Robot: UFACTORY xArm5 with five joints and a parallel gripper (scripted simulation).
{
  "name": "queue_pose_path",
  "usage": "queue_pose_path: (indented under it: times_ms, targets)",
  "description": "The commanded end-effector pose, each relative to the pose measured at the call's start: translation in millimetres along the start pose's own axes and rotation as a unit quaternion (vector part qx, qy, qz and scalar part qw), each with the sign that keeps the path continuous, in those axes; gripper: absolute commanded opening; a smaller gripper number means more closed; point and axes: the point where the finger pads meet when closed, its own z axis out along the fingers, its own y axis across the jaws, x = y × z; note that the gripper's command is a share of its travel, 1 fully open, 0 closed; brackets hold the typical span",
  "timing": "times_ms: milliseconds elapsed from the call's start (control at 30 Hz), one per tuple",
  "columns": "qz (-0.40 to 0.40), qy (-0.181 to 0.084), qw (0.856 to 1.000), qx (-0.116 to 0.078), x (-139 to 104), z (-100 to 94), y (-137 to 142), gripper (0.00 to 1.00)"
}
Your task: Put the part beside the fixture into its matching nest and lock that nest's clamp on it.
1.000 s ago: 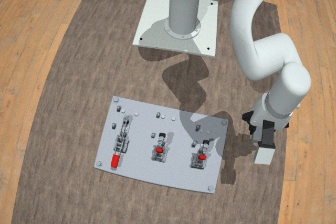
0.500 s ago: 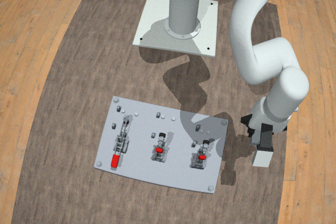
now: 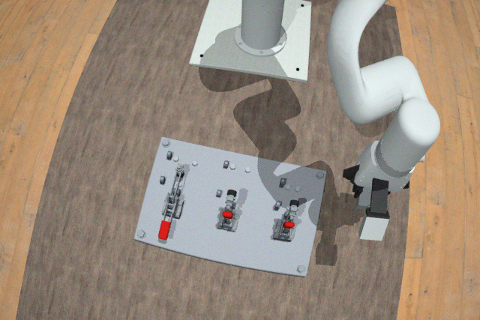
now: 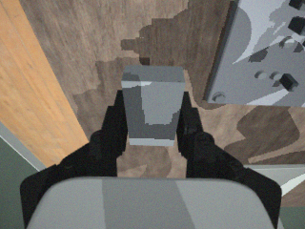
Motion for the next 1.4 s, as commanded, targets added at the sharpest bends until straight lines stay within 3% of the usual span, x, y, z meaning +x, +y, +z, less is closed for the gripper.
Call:
queue_pose_path:
  times_ms: [0,1367]
  targets:
    - [0.000,0.002,1.000,0.001,1.2,-1.3,-0.8,0.00]
    - [0.000,0.002,1.000,0.001,1.4,-0.7,10.3,0.00]
